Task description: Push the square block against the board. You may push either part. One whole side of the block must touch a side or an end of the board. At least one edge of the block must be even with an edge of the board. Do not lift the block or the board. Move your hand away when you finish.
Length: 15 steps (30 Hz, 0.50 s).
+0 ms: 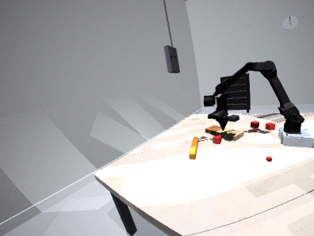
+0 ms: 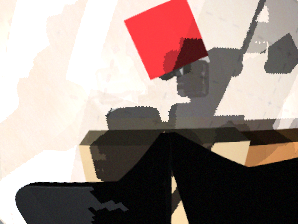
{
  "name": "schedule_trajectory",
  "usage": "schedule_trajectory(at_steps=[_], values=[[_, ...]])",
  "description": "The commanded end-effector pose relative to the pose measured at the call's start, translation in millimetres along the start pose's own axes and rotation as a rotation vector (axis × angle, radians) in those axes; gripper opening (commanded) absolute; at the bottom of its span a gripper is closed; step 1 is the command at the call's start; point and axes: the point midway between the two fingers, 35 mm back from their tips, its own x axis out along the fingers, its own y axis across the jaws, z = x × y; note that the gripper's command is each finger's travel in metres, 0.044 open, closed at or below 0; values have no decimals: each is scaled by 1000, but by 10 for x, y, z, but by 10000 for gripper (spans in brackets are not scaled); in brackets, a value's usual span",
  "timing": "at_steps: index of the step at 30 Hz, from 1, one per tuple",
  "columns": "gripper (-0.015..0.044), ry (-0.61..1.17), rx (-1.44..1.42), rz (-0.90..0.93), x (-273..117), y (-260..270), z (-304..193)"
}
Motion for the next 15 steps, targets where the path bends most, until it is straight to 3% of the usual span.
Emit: schedule_trajectory(at_steps=[1,4,8,15], values=[[0,0,-55,-2,-3,-48,22],[0,0,-60,-2,28,-54,25],[0,0,-137,-2,531,-108,51],[0,0,-142,-2,563,-112,36]])
